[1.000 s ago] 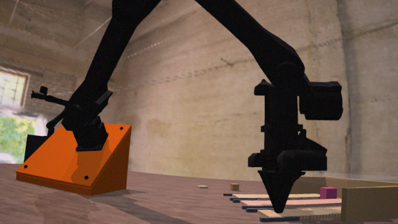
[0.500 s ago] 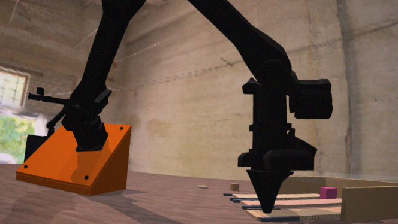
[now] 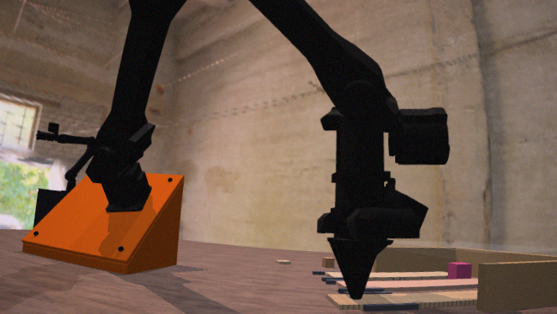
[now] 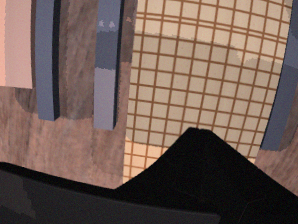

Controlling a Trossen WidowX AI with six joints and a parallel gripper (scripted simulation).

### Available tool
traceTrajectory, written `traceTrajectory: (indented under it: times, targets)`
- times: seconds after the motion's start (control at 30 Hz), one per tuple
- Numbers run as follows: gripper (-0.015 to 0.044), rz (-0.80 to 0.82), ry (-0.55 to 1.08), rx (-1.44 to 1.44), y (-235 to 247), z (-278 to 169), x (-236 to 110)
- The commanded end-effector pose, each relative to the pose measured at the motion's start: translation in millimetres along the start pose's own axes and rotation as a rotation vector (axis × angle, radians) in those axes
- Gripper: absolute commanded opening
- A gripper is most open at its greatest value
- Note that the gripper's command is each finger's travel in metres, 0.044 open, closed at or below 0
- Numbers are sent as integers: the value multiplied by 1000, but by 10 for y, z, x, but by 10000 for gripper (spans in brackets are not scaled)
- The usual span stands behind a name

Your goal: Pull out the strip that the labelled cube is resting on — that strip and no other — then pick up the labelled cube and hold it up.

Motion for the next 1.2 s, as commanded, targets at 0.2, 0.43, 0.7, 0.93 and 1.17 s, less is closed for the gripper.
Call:
traceTrajectory:
  times: [0.2,0.43,0.7,0.93,1.17]
  targets:
    - [0,6,18,-8,24,-209,44]
    - [0,6,18,-8,31,-308,43]
    - [0,6,19,-9,40,-423,42]
    - [0,6,19,-9,49,-533,41]
    - [0,6,20,-9,57,-639,40]
Point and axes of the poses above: the point midway between the two fingers, 35 mm back from their tips, its own x axis out along the fingers, its own y axis across the jaws, z = x × y, the point moved 5 cm from there along -x, back along the fingers, and after that the axes turned 5 degrees about -x, right-handed, at the moved point
